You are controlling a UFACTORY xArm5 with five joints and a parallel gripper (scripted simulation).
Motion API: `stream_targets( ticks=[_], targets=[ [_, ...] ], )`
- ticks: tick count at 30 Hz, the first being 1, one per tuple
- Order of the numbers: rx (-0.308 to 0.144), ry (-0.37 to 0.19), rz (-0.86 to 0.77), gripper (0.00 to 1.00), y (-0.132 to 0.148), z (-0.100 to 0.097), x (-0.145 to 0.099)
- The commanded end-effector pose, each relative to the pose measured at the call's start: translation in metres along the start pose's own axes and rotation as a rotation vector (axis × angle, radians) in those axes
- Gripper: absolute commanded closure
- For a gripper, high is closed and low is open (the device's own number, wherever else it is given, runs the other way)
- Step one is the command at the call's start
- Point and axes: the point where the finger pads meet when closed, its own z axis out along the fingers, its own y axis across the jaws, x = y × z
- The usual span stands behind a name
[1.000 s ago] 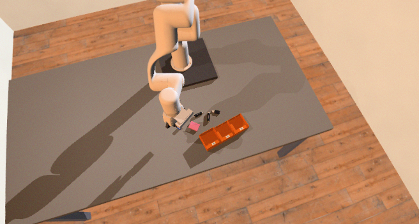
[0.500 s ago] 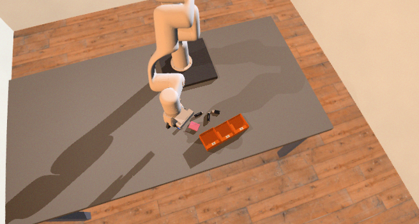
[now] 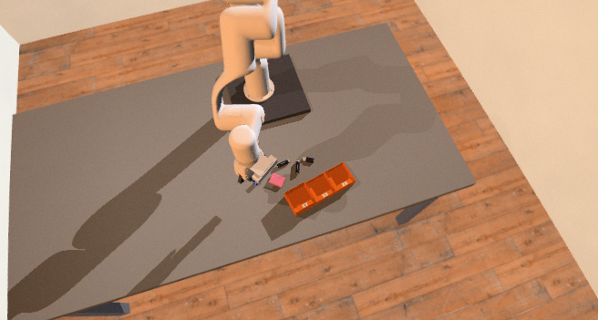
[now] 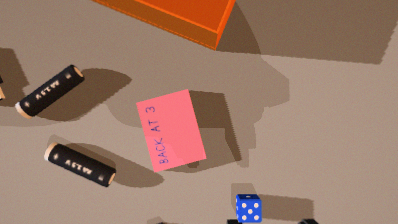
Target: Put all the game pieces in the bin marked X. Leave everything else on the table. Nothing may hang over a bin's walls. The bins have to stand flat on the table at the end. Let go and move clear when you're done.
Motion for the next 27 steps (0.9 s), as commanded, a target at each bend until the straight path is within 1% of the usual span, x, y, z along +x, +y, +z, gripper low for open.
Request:
stream_targets(
  ticks=[1,20,27],
  targets=[
    [-0.003,0.002,0.000,0.68,0.001,-0.001,0.001],
    [-0.003,0.002,0.000,0.68,0.001,-0.001,0.001],
    [-0.003,0.002,0.000,0.68,0.001,0.027,0.000]
  ],
)
